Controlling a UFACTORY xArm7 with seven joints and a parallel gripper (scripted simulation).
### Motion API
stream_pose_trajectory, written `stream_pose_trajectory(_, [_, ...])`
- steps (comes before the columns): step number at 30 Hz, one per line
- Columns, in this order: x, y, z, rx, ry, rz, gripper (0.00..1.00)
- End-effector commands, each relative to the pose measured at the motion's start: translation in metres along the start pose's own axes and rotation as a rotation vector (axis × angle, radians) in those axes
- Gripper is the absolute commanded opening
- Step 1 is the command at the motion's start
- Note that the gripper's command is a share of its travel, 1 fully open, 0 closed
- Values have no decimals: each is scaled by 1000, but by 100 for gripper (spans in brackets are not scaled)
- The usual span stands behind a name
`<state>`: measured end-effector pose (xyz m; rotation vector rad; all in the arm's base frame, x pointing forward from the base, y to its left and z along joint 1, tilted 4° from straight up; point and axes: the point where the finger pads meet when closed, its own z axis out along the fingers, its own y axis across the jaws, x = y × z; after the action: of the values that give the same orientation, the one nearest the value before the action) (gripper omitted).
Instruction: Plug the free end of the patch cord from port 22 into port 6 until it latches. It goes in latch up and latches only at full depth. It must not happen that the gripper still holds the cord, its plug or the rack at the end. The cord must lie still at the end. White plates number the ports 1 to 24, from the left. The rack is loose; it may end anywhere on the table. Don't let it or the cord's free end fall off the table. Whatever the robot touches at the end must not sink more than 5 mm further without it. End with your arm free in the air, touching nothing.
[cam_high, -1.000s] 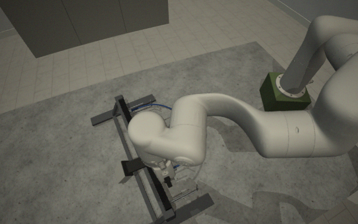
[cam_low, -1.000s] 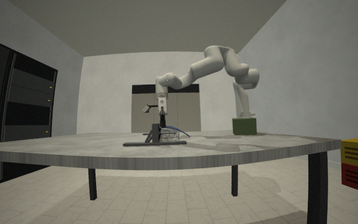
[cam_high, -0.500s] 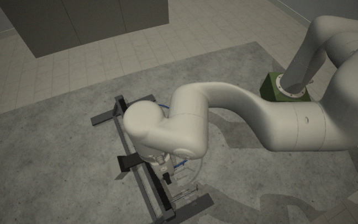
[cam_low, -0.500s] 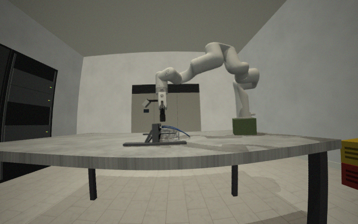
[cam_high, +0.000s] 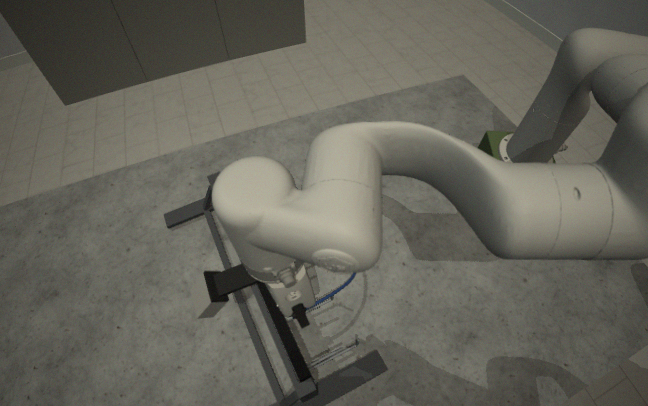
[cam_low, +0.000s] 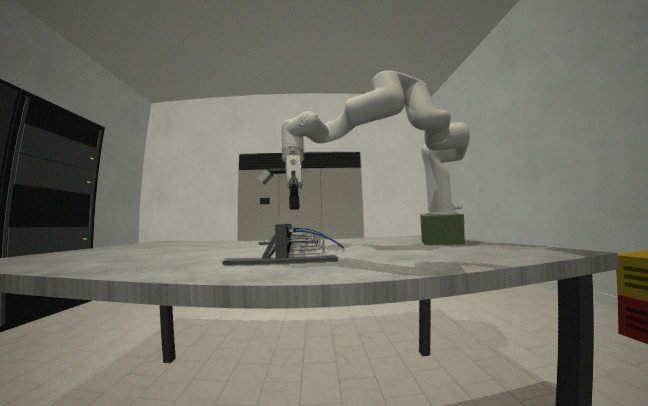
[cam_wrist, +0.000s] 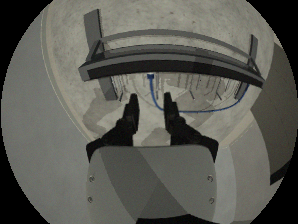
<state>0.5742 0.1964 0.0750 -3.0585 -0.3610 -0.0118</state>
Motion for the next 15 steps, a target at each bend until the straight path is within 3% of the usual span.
stream_pose_trajectory(1, [1,0,-6,0,4,0,38])
stream_pose_trajectory(9, [1,0,-8,0,4,0,38])
stream_pose_trajectory(10, [1,0,-8,0,4,0,0])
stream_pose_trajectory(15, [1,0,-8,0,4,0,0])
